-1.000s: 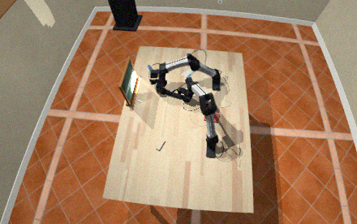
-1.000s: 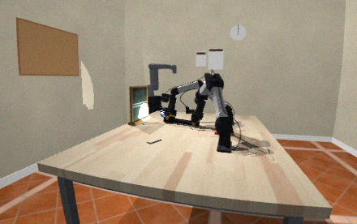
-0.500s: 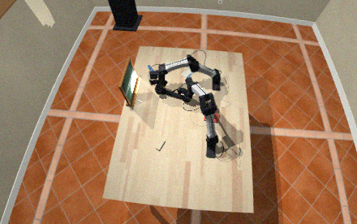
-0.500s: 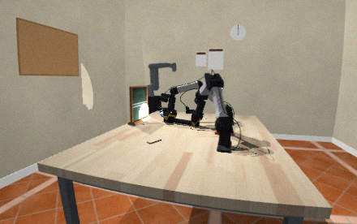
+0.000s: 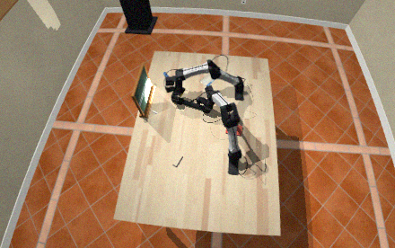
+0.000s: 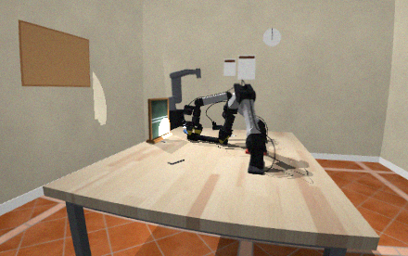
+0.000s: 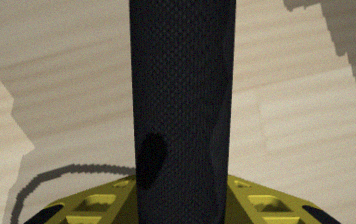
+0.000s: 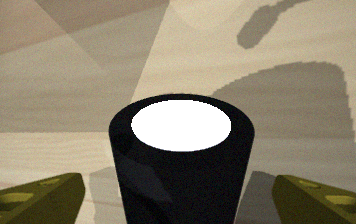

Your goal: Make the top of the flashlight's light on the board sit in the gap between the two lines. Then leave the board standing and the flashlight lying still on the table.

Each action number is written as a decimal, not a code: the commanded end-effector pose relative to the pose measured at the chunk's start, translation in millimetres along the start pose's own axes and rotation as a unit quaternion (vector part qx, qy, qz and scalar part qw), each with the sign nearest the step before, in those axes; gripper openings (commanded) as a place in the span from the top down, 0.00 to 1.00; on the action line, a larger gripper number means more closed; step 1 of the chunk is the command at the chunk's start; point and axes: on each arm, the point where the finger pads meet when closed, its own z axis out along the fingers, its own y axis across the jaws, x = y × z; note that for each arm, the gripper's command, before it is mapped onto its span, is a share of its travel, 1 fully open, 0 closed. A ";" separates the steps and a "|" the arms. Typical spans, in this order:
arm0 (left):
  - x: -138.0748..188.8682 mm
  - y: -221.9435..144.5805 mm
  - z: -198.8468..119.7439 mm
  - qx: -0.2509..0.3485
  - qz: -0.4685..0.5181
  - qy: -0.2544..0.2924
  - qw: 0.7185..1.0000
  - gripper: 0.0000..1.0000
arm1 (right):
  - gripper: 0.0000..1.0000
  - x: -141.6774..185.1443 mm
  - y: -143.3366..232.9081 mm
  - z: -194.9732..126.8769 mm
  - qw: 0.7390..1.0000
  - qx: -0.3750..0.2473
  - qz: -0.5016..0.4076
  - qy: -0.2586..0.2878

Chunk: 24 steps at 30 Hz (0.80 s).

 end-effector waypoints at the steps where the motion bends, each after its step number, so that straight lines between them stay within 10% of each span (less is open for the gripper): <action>1: -4.4 -7.9 -16.4 0.021 0.010 -0.017 1.000 0.70 | 0.00 -4.9 4.6 -29.5 1.000 -0.012 -0.004 -0.014; 24: -4.4 -7.9 -16.4 0.021 0.010 -0.017 1.000 0.70 | 0.00 -7.9 -12.0 -23.9 1.000 0.007 0.000 -0.003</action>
